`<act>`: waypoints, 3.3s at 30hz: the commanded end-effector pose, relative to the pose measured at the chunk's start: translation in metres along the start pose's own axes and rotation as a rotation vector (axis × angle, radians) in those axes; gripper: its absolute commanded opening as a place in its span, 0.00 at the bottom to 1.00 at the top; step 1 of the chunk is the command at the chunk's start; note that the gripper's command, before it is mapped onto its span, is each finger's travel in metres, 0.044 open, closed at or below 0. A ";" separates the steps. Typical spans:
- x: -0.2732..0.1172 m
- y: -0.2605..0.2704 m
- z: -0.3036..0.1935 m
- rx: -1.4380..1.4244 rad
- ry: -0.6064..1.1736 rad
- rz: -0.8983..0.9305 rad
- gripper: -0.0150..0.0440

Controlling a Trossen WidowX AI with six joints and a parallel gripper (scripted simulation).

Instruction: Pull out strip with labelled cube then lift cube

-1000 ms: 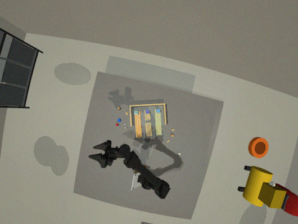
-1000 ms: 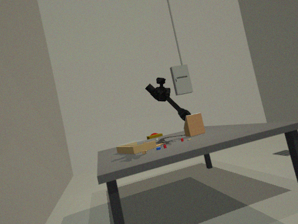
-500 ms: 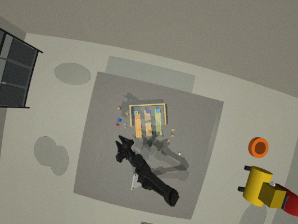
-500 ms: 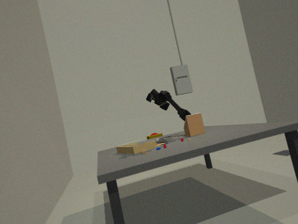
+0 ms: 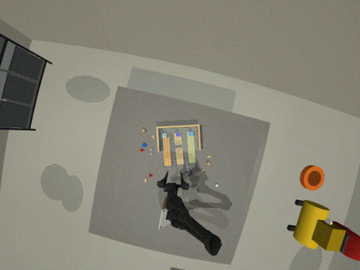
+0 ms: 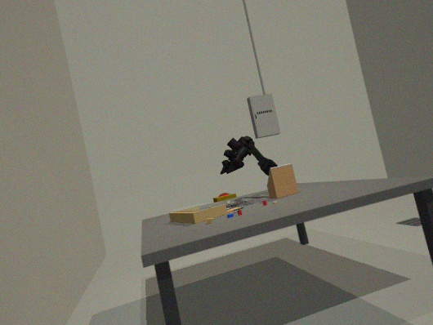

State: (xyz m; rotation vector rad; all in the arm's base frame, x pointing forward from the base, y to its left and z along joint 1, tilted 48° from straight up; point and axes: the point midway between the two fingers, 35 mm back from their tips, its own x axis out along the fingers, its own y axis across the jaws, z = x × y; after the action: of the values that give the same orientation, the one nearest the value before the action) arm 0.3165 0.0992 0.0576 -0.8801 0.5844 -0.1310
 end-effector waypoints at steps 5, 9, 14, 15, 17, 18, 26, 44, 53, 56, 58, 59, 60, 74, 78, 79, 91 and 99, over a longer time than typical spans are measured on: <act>-0.003 -0.011 -0.011 0.081 0.019 -0.059 0.93; -0.003 -0.011 -0.011 0.081 0.019 -0.059 0.93; -0.003 -0.011 -0.011 0.081 0.019 -0.059 0.93; -0.002 -0.010 -0.011 0.079 0.024 -0.056 0.89; 0.007 -0.004 -0.009 0.064 0.071 -0.038 0.80; 0.014 0.001 -0.008 0.053 0.107 -0.025 0.75; 0.063 0.037 -0.020 -0.016 0.432 0.063 0.40; 0.098 0.063 -0.071 -0.087 0.969 0.094 0.25; 0.106 0.063 -0.081 -0.087 0.969 0.094 0.25; 0.109 0.064 -0.085 -0.087 0.969 0.095 0.25; 0.111 0.064 -0.087 -0.087 0.969 0.095 0.25; 0.112 0.064 -0.089 -0.087 0.969 0.095 0.25; 0.113 0.064 -0.090 -0.087 0.969 0.095 0.25; 0.126 0.065 -0.109 -0.087 0.969 0.093 0.25; 0.130 0.065 -0.115 -0.088 0.969 0.093 0.25; 0.131 0.065 -0.116 -0.088 0.969 0.093 0.25; 0.137 0.066 -0.130 -0.089 0.970 0.090 0.25; 0.137 0.066 -0.130 -0.089 0.970 0.090 0.25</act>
State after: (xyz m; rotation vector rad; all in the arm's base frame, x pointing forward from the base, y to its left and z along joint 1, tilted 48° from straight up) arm 0.3553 0.0066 -0.1140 -0.8344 1.5348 -0.4630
